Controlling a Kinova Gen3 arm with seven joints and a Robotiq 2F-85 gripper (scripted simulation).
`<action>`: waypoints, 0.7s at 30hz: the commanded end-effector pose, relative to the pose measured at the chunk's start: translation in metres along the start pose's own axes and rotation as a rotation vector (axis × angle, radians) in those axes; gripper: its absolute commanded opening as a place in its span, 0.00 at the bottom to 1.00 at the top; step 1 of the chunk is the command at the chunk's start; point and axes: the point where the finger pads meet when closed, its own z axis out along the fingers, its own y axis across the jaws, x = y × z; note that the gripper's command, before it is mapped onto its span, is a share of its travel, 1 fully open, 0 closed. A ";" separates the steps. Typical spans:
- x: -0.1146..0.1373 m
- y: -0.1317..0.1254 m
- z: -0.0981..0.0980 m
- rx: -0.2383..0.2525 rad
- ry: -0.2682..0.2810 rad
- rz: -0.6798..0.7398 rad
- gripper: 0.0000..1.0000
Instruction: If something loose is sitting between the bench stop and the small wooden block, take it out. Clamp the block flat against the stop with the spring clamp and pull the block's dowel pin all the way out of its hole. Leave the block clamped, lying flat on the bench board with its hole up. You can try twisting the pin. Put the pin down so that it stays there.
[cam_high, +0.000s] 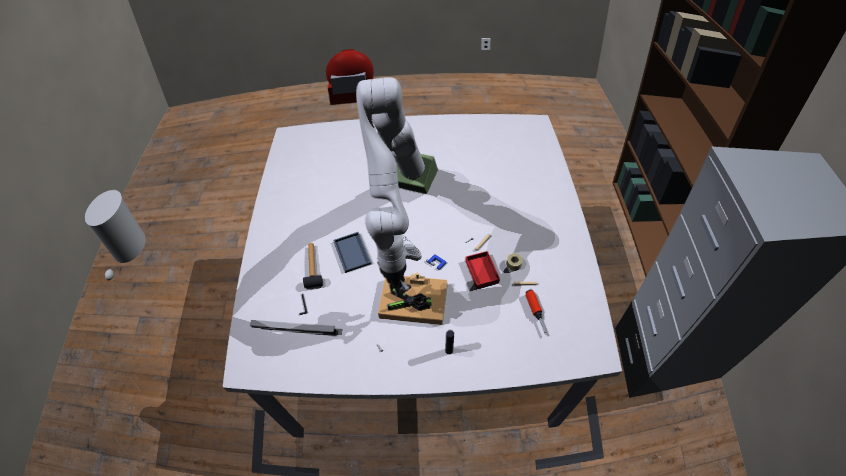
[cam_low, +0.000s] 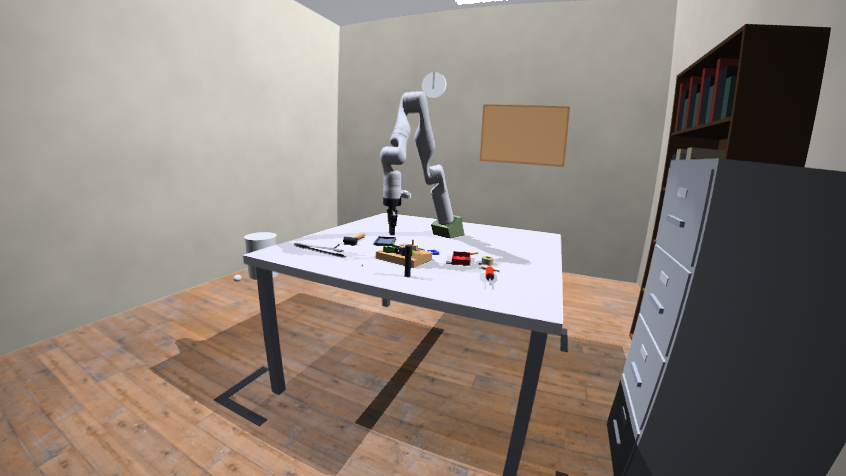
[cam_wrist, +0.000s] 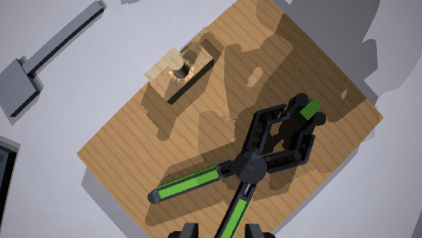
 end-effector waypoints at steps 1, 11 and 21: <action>0.001 0.000 0.000 -0.001 0.002 -0.048 0.34; 0.003 -0.001 0.001 0.002 0.004 -0.173 0.34; 0.005 -0.002 0.002 0.006 0.008 -0.346 0.34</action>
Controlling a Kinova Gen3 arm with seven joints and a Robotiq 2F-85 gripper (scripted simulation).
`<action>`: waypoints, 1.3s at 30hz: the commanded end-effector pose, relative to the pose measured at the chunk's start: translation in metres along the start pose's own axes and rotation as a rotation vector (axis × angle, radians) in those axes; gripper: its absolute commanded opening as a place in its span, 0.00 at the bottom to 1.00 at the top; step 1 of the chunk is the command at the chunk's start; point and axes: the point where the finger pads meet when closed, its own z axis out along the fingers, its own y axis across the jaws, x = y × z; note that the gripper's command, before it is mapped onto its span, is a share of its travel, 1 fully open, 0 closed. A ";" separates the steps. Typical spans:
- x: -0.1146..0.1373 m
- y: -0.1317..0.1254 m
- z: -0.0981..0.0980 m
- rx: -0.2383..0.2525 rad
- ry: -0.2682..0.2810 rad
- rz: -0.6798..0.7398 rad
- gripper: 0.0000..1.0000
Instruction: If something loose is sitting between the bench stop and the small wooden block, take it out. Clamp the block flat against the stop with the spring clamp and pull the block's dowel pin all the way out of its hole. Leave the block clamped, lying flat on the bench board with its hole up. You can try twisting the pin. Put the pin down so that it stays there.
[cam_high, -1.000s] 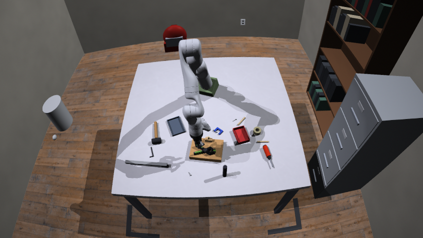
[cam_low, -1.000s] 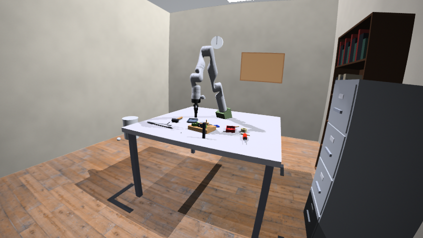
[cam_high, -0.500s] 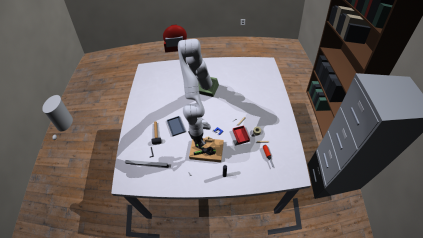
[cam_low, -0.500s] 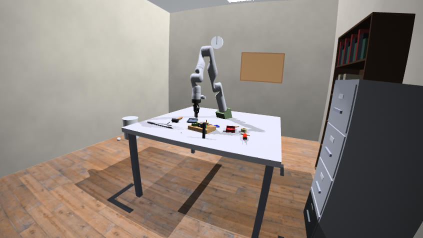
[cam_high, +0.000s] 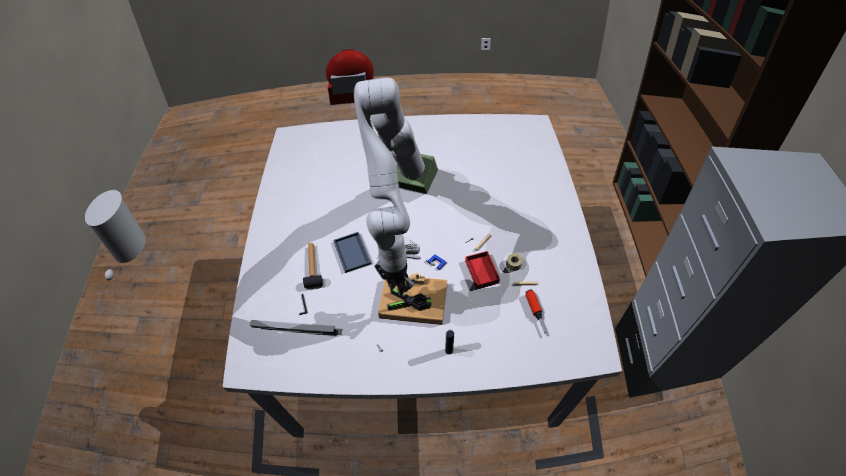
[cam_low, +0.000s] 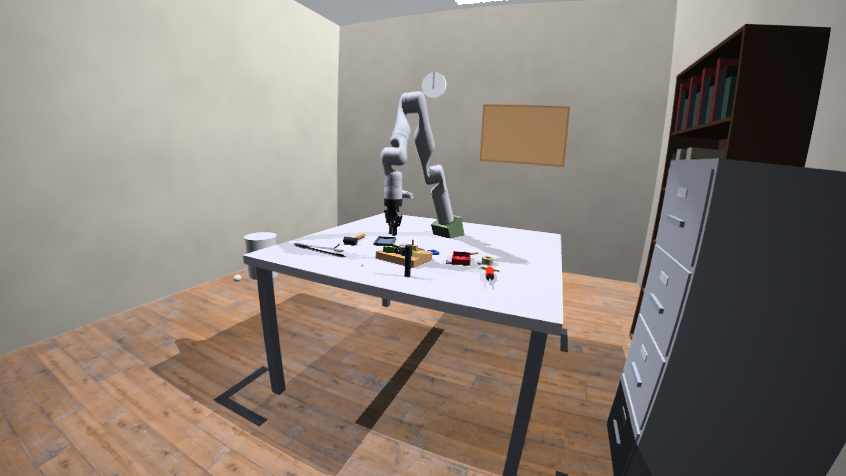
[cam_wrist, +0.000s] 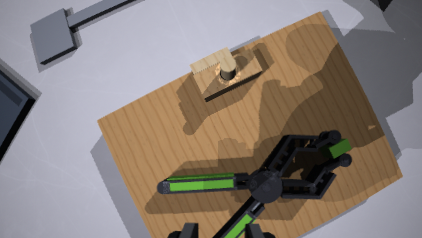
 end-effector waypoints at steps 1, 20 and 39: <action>0.001 0.000 0.000 -0.002 0.002 -0.064 0.34; 0.005 -0.001 0.002 0.000 0.007 -0.393 0.34; 0.008 -0.002 0.003 0.000 0.008 -0.739 0.34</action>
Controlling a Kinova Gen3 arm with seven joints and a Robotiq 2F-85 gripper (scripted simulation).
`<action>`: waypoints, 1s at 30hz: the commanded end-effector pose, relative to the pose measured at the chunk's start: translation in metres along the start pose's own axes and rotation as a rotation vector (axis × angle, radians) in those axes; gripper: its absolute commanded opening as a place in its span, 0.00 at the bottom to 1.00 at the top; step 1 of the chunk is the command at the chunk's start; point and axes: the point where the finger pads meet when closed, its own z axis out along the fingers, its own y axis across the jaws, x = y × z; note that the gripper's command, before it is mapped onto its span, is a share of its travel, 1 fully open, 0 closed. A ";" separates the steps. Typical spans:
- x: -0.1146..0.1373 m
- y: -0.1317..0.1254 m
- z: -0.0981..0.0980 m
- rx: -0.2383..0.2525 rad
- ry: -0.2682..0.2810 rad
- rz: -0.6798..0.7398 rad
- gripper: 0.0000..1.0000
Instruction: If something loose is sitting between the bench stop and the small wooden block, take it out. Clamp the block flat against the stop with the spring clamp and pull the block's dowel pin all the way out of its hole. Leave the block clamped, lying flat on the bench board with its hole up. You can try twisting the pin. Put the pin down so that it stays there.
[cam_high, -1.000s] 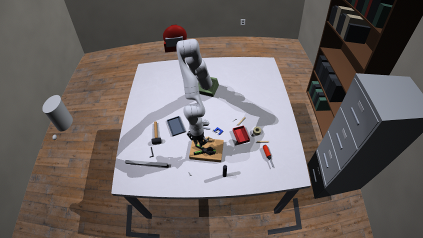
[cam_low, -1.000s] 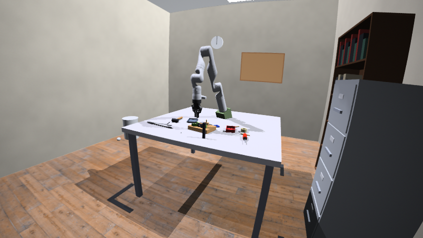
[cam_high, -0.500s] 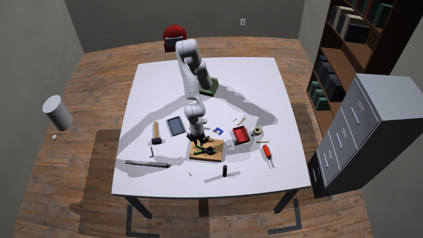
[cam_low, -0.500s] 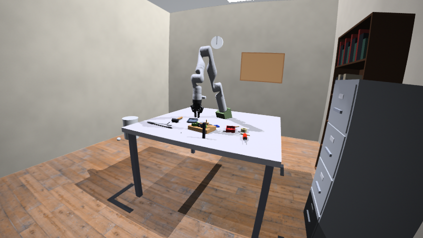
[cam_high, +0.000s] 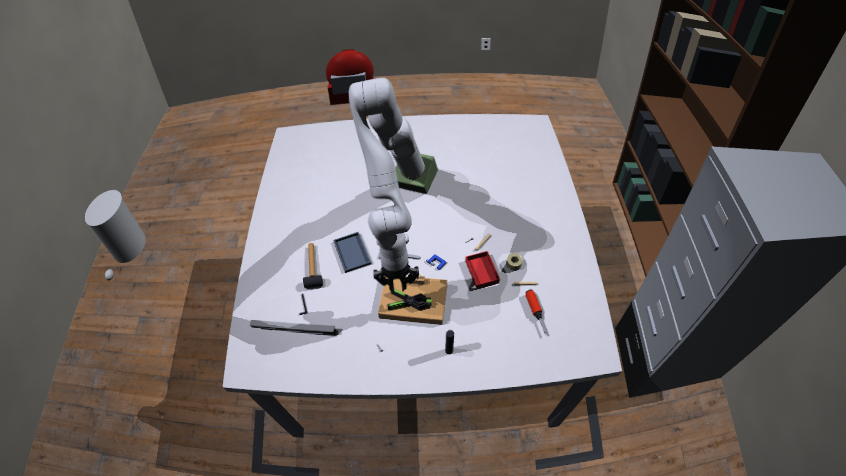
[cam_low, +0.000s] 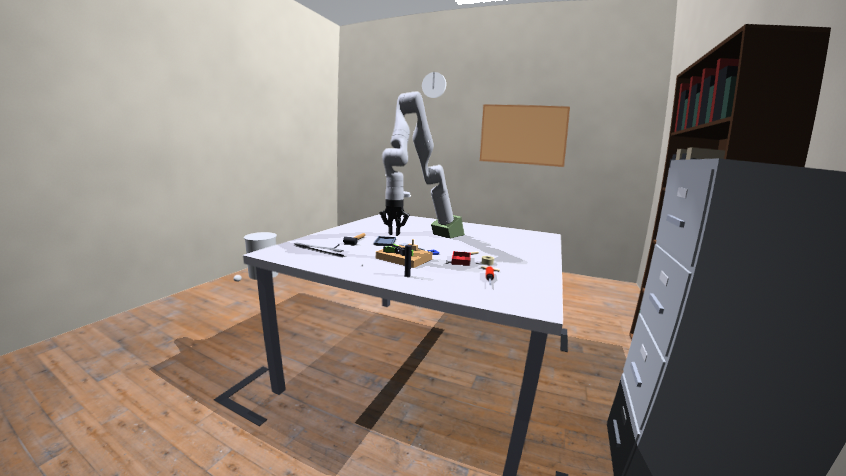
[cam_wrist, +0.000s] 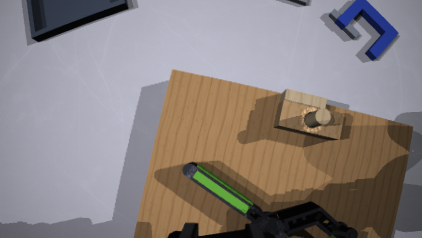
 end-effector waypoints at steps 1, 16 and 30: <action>0.000 0.000 0.000 -0.004 -0.001 -0.056 0.34; 0.001 0.000 0.000 -0.003 -0.004 -0.338 0.34; 0.002 0.000 0.000 -0.001 -0.009 -0.565 0.34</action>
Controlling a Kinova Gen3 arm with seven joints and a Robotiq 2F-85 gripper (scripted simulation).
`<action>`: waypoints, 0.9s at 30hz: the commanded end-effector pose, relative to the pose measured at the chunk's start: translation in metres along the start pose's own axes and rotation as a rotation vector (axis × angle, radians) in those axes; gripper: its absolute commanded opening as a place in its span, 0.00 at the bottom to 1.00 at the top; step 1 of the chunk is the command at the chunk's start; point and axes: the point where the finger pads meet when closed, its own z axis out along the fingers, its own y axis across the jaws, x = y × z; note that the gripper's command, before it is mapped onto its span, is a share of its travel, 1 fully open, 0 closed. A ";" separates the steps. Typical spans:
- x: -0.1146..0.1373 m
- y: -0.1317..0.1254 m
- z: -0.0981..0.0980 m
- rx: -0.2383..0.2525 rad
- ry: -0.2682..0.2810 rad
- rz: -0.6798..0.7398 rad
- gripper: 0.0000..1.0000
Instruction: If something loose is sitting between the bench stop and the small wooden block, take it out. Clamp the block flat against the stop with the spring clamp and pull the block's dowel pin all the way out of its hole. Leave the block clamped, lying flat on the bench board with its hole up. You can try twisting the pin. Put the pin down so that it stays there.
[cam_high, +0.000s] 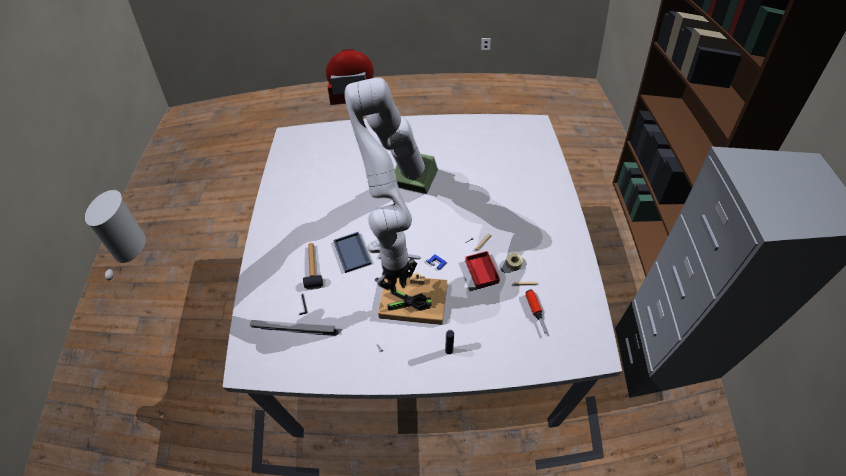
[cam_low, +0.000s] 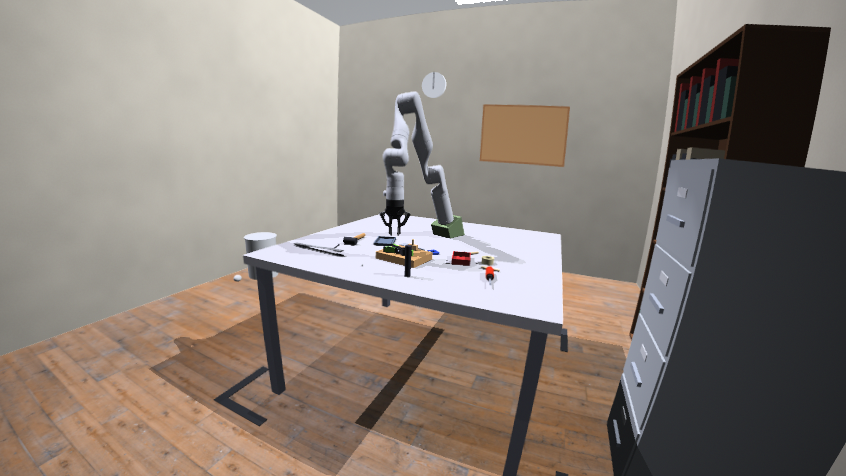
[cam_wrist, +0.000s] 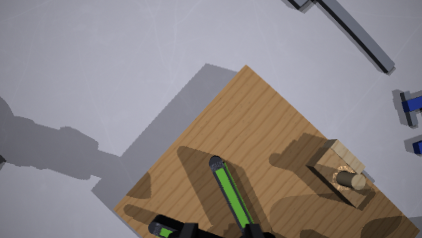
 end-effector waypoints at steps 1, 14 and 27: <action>0.000 0.000 -0.001 -0.002 -0.004 -0.067 0.34; 0.000 -0.001 -0.001 0.002 -0.008 -0.255 0.34; 0.000 -0.001 -0.001 0.007 -0.012 -0.420 0.34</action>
